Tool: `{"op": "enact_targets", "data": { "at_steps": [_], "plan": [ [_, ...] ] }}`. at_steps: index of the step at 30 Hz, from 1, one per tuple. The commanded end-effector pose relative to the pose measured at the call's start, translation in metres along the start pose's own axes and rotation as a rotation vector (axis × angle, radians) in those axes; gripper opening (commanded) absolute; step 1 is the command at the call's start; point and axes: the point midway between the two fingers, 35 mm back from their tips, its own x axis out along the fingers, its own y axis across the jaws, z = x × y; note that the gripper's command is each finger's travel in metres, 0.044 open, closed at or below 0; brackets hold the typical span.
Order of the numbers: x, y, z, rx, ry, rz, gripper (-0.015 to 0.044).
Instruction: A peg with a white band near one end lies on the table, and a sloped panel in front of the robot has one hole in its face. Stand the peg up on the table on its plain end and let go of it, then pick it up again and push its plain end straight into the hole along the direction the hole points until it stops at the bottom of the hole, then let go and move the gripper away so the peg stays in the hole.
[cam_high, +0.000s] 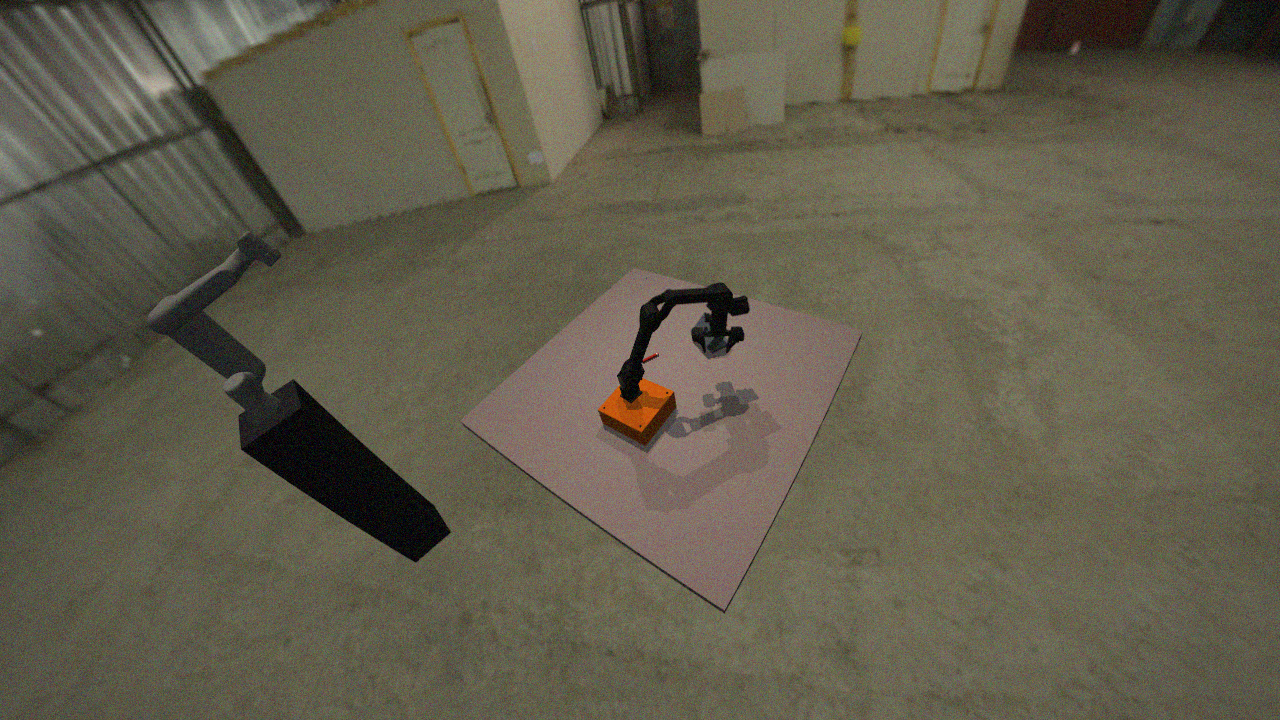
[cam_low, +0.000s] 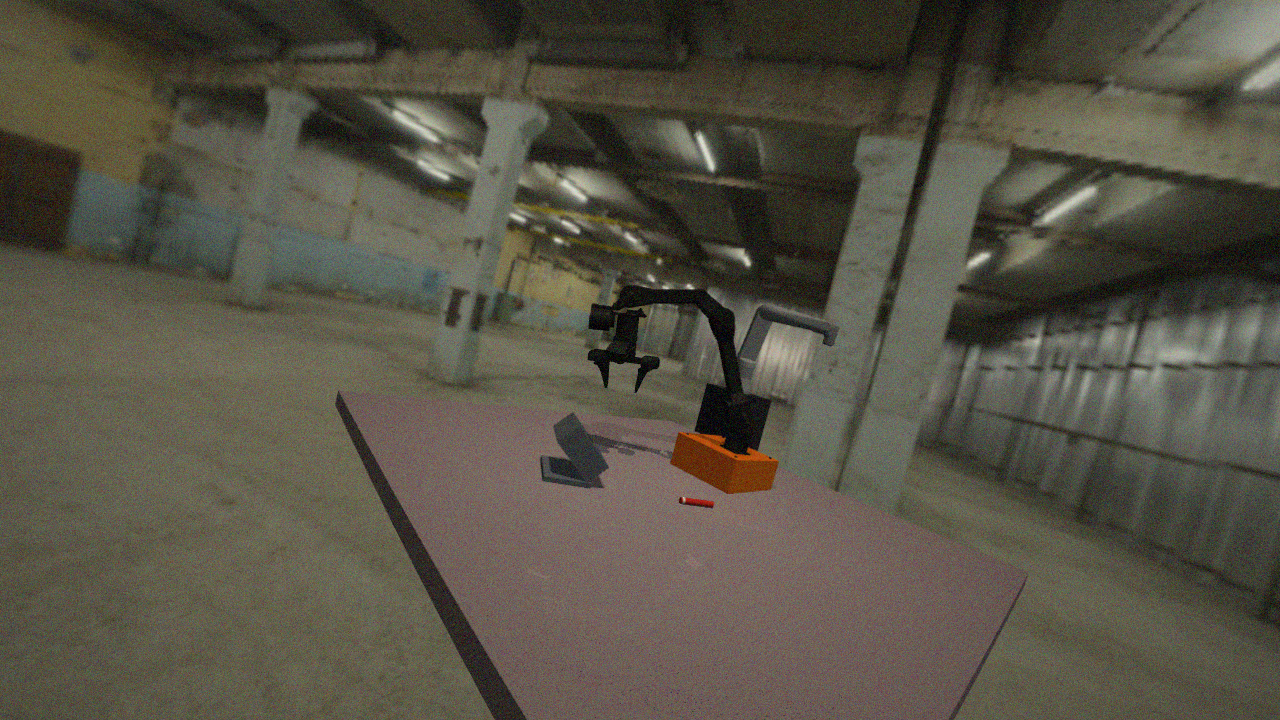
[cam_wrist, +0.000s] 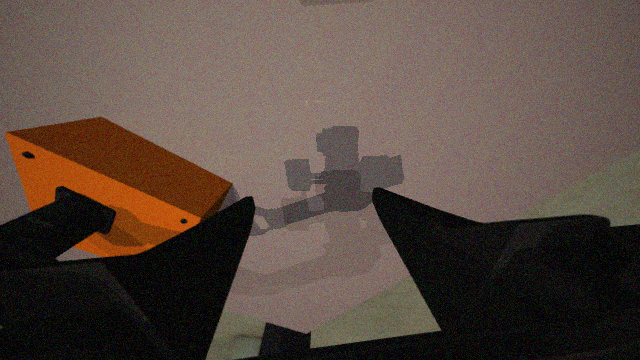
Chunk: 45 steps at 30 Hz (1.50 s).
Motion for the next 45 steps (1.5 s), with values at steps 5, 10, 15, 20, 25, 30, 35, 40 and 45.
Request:
{"op": "enact_targets", "data": {
  "at_steps": [5, 10, 15, 20, 25, 30, 35, 40, 45],
  "plan": [
    [0.008, 0.014, 0.037, 0.118, -0.004, -0.024, 0.044],
    [0.022, 0.041, 0.086, 0.286, -0.021, -0.052, 0.044],
    [0.037, 0.075, 0.128, 0.453, -0.048, -0.07, 0.044],
    [0.053, 0.116, 0.163, 0.618, -0.08, -0.077, 0.044],
    [0.069, 0.156, 0.186, 0.764, -0.11, -0.071, 0.044],
    [0.084, 0.194, 0.201, 0.898, -0.136, -0.058, 0.044],
    [0.1, 0.234, 0.209, 1.032, -0.159, -0.036, 0.044],
    [0.104, 0.242, 0.21, 1.06, -0.163, -0.03, 0.044],
    [0.104, 0.242, 0.21, 1.06, -0.163, -0.03, 0.044]
  ]
}}
